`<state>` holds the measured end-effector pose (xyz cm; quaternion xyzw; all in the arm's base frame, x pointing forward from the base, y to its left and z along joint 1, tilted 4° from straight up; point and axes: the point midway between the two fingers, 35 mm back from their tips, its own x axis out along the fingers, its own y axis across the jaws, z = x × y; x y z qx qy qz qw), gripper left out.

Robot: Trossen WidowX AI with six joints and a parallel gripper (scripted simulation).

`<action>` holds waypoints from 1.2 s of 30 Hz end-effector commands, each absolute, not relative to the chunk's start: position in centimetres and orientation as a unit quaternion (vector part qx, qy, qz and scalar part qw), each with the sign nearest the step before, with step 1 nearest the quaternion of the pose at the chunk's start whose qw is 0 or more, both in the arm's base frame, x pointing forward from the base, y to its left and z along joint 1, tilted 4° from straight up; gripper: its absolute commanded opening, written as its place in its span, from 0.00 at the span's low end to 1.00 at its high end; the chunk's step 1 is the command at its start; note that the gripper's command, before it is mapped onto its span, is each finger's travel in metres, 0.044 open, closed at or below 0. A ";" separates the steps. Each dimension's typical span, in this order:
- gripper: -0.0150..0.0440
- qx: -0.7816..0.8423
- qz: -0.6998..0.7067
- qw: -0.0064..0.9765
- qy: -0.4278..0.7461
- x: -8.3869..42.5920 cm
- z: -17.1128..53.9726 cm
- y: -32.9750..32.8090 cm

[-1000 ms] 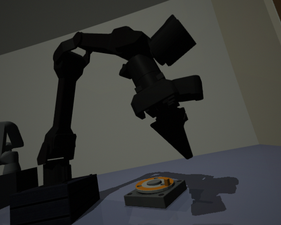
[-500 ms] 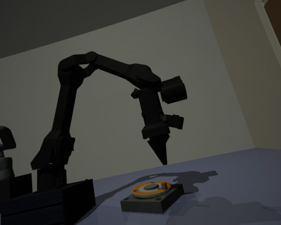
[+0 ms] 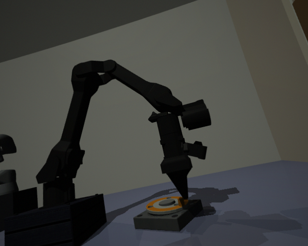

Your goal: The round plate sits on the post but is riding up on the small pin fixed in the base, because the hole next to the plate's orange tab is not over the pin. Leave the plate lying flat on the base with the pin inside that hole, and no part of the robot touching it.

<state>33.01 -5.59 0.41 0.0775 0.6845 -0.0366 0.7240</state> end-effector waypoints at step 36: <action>0.25 0.078 -0.037 0.723 0.685 31.0 0.0 -7.6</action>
